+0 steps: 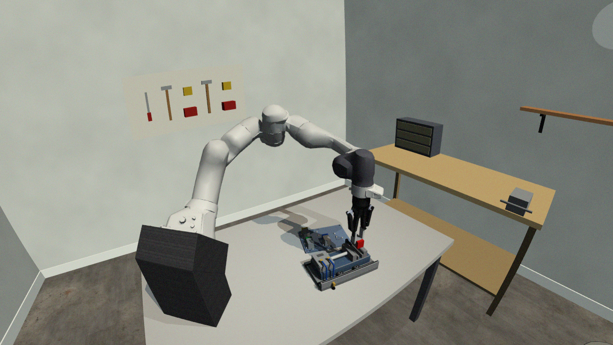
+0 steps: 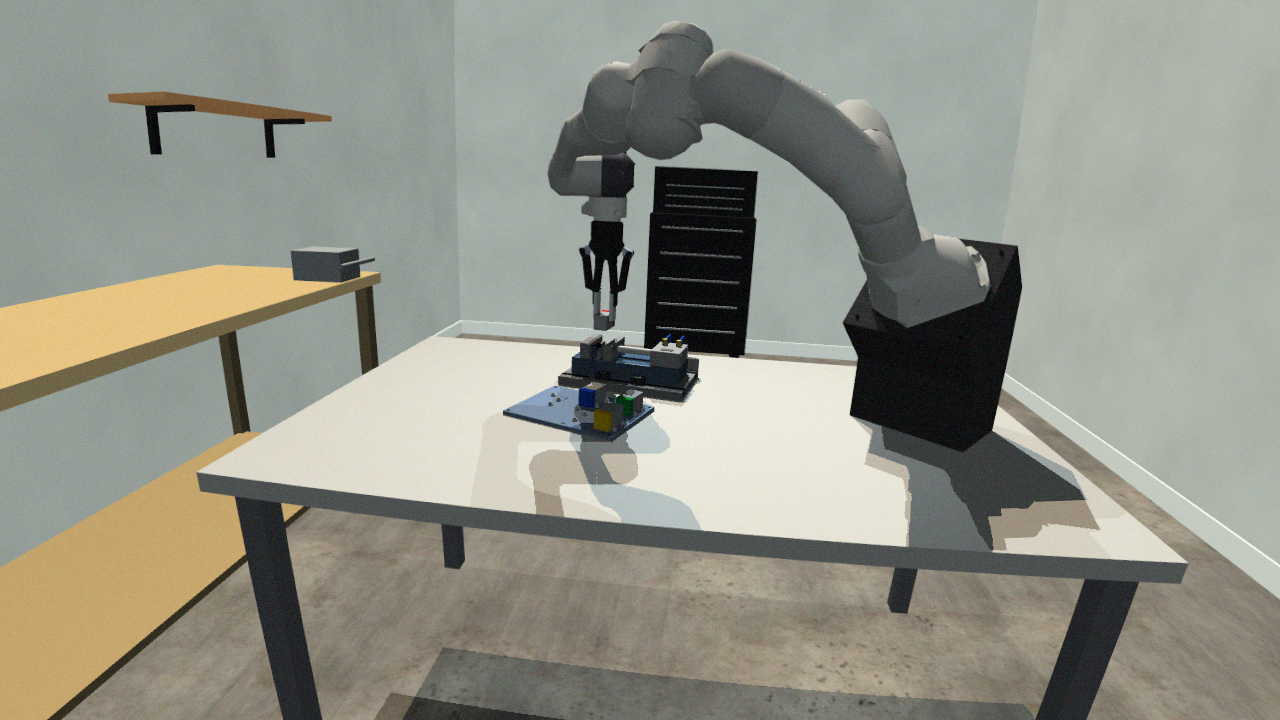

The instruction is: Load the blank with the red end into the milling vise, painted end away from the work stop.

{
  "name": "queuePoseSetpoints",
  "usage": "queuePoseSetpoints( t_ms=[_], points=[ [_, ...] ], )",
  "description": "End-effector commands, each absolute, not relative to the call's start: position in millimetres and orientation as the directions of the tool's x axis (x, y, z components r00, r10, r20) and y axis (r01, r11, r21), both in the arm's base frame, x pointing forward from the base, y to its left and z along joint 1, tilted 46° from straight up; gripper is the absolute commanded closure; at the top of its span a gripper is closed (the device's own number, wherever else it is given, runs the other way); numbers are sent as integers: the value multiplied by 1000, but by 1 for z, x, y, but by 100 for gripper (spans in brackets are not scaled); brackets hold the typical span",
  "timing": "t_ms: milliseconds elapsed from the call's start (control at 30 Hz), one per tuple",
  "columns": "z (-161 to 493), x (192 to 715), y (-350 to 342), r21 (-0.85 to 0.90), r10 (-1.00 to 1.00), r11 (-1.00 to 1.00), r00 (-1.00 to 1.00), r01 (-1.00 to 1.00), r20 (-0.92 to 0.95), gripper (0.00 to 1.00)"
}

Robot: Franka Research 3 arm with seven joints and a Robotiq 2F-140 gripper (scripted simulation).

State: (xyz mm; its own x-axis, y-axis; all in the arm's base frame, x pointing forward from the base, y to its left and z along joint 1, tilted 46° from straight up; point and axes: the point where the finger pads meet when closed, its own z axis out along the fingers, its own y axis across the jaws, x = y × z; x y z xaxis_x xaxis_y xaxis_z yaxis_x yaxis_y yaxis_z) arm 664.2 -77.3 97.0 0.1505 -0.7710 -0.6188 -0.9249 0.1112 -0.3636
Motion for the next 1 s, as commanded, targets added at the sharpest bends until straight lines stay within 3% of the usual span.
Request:
queuePoseSetpoints(
  t_ms=[0,967],
  points=[
    [98,664,-78,-365,-772,110,151,-925,-617,100],
    [101,661,-78,-369,-775,107,155,-923,-612,100]
  ],
)
